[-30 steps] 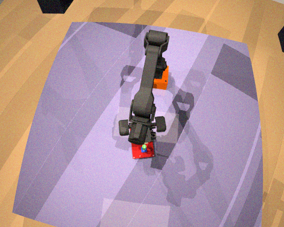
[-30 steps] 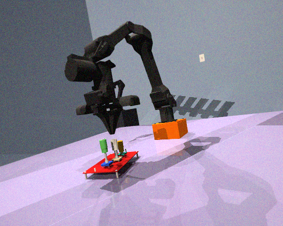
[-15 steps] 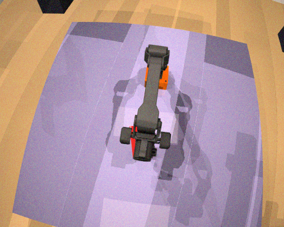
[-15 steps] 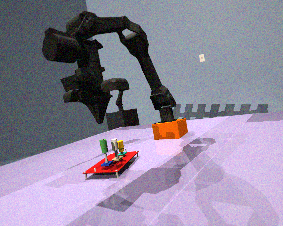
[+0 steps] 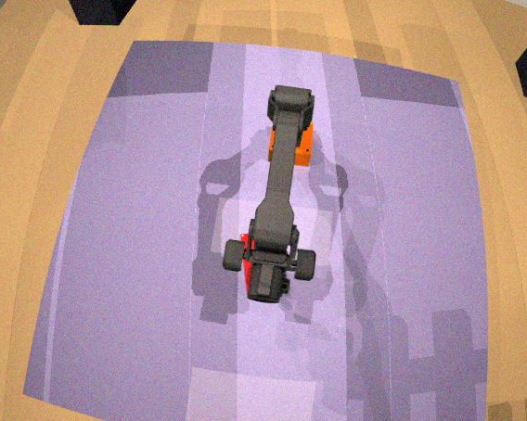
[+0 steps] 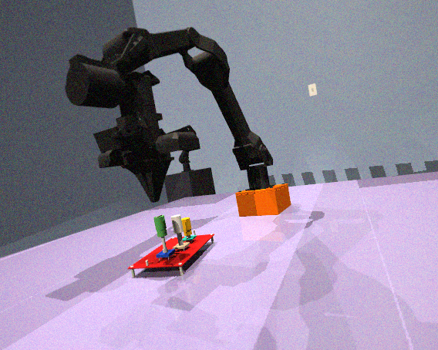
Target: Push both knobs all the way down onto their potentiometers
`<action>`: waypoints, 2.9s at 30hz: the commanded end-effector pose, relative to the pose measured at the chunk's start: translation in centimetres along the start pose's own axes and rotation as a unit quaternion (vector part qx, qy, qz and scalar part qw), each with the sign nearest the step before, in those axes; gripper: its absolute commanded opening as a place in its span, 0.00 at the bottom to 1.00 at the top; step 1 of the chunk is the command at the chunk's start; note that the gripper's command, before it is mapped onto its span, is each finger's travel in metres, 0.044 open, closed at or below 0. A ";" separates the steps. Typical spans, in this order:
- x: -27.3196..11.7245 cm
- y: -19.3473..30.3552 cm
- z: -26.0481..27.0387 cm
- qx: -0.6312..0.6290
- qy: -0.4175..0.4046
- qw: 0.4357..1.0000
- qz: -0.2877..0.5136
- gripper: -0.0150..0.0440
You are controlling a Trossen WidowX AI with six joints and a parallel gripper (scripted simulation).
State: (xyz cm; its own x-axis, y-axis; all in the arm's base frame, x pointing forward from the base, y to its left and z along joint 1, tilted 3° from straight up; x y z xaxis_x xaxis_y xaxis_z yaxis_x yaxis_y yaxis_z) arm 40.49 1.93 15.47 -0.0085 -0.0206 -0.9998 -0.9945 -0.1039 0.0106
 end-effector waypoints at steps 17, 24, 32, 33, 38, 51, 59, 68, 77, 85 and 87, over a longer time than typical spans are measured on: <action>2.2 0.2 0.0 0.002 0.001 1.000 0.004 0.25; 2.1 0.2 0.0 0.002 0.001 1.000 0.004 0.25; 2.3 0.2 0.0 0.002 0.001 1.000 0.004 0.25; 2.3 0.2 0.0 0.002 0.001 1.000 0.004 0.25; 2.5 0.2 0.0 0.002 0.001 1.000 0.004 0.25; 2.8 0.2 0.0 0.002 0.001 1.000 0.004 0.25; 2.6 0.2 0.0 0.002 0.001 1.000 0.004 0.25; 2.6 0.2 0.0 0.002 0.001 1.000 0.004 0.25; 3.4 0.2 0.0 0.002 0.001 1.000 0.004 0.25; 3.5 0.2 0.0 0.002 0.001 1.000 0.004 0.25; 3.7 0.2 0.0 0.002 0.001 1.000 0.004 0.25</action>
State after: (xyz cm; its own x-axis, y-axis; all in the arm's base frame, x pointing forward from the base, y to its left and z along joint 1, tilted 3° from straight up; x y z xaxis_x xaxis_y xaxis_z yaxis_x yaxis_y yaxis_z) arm 40.27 1.87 12.51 -0.0145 -0.0211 -0.9997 -0.9947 -0.1016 0.0166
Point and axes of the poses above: the point midway between the two fingers, 35 mm back from their tips, its own x axis out along the fingers, its own z axis across the jaws, y = z × x, the point moved 8 cm from there along -x, back along the fingers, and after that the axes turned 2 degrees about -x, right-handed, at the moved point
